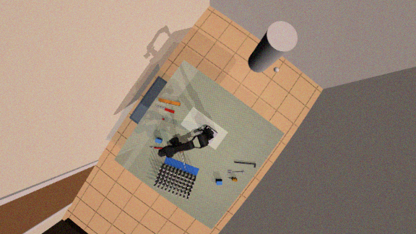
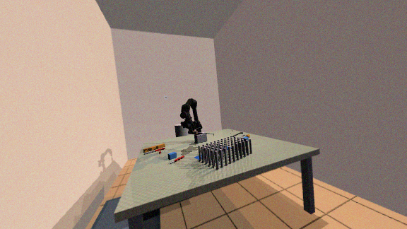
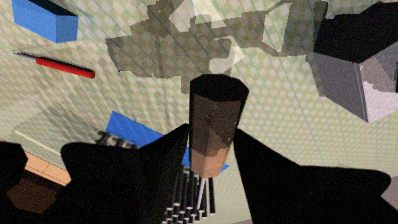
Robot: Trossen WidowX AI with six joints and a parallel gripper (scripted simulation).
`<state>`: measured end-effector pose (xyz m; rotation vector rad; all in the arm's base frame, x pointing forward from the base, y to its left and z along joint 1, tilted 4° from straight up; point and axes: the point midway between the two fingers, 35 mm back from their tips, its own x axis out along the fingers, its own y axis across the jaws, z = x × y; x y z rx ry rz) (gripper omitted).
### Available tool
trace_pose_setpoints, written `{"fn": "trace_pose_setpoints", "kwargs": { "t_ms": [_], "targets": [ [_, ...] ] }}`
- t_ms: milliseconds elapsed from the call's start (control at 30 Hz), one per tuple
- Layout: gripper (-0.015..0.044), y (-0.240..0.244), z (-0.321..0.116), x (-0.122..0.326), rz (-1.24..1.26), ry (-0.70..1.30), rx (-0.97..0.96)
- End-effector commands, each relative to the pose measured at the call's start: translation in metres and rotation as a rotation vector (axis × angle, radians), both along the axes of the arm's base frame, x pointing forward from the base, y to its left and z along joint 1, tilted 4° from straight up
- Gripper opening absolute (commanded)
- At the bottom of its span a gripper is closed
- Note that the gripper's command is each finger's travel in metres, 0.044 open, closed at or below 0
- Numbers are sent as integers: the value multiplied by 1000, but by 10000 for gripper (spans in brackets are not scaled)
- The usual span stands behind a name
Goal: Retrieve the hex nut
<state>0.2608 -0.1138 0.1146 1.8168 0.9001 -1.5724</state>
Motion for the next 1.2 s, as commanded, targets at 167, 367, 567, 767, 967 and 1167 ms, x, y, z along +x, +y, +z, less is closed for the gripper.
{"fn": "trace_pose_setpoints", "kwargs": {
  "t_ms": [167,367,567,767,967,1167],
  "targets": [
    [0,-26,7,3,272,11,-91],
    [0,-43,10,3,459,35,-140],
    [0,-60,14,3,646,67,-178],
    [0,-77,17,2,833,106,-207],
    [0,-94,21,0,1022,152,-223],
    [0,-110,24,-3,1213,203,-224]
  ]
}}
